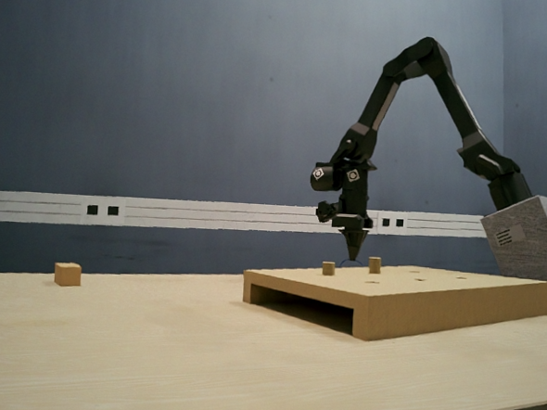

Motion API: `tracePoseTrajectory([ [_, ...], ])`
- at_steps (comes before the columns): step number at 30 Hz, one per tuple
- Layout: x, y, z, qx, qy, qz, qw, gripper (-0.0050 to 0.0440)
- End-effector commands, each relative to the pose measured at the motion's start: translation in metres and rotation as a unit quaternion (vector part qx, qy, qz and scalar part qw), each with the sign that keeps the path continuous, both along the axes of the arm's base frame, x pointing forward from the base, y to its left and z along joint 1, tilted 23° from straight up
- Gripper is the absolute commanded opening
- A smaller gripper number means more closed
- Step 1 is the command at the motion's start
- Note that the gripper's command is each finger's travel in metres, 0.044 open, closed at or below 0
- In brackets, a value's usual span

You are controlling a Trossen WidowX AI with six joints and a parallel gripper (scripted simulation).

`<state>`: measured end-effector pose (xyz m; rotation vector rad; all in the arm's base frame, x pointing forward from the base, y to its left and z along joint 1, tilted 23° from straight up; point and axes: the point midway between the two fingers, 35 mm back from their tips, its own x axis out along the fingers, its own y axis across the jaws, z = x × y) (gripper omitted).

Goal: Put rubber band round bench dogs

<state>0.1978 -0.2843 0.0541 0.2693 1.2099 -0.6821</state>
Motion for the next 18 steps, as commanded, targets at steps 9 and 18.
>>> tracePoseTrajectory([
  [9,-0.003,0.008,0.044,-0.012,-0.009,-0.001,1.0,-0.005],
  [18,-0.008,0.017,0.065,-0.012,-0.009,-0.001,1.0,-0.005],
])
